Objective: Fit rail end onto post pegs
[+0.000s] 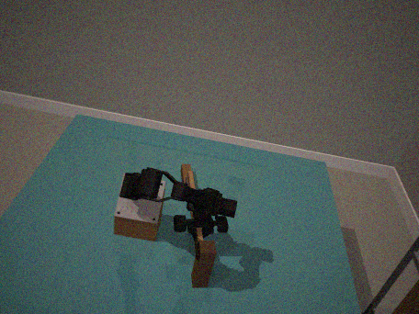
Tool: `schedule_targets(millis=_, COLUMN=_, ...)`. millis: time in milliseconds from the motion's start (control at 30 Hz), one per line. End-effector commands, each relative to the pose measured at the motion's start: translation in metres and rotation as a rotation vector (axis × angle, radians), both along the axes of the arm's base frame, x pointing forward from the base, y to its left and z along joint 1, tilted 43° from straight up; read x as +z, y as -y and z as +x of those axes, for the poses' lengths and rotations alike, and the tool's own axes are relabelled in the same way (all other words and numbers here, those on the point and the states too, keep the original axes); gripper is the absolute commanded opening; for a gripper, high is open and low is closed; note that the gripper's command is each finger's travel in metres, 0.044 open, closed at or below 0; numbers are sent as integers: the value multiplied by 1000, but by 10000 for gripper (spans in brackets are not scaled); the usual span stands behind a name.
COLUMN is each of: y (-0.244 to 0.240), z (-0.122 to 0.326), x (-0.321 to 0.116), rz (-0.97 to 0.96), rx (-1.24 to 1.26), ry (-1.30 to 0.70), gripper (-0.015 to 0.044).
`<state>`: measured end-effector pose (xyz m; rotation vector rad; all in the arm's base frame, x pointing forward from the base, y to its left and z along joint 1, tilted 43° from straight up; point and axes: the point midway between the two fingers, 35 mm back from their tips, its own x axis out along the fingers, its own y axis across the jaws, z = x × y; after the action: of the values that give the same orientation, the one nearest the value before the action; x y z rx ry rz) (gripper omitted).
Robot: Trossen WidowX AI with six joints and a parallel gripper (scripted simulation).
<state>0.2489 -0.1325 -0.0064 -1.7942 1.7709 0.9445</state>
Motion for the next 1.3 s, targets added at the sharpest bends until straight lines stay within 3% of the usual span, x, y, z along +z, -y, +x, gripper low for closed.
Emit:
schedule_targets(millis=0, y=1, z=2, x=4, rz=-3, rx=6, ry=9, gripper=0)
schedule_targets(millis=333, y=2, z=2, x=6, rz=-3, rx=6, ry=9, gripper=0)
schedule_targets(millis=900, y=0, z=0, x=0, rz=8, rx=2, ry=0, gripper=440)
schedule_targets(millis=1267, y=-43, z=-3, x=2, rz=0, rx=6, ry=9, gripper=440)
